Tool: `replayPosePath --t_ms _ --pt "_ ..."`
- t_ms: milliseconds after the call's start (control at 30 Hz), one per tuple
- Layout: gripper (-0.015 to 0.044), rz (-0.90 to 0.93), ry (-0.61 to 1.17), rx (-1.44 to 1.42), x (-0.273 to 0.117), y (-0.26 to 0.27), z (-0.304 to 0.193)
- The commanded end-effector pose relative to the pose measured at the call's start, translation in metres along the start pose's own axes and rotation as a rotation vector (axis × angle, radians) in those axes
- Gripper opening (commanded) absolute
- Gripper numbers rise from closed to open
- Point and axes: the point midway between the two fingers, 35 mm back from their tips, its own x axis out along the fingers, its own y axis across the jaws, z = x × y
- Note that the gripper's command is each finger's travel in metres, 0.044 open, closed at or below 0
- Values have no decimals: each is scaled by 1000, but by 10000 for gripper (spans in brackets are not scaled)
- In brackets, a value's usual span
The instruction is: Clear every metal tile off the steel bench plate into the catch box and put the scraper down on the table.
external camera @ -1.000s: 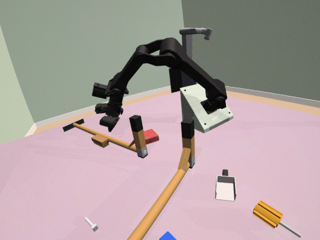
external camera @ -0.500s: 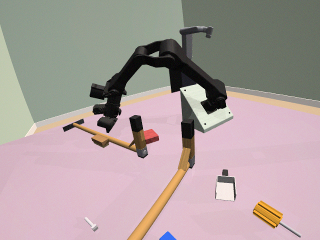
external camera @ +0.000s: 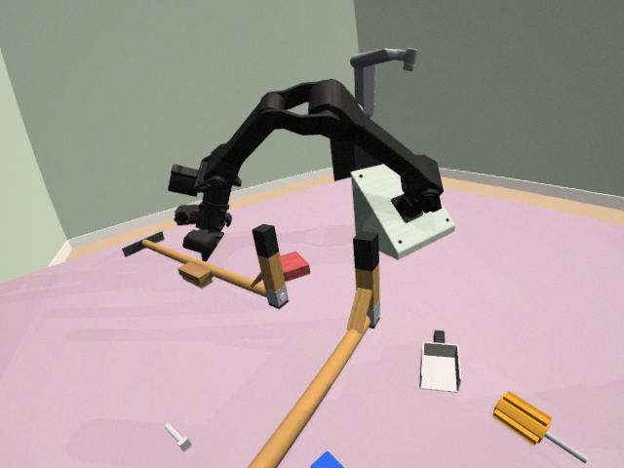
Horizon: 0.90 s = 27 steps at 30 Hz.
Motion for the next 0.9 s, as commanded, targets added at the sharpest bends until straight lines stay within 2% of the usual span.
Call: replayPosePath --t_ms 0,867 --pt "0 0 8 5 4 3 1" --pt "0 0 8 5 11 22 16"
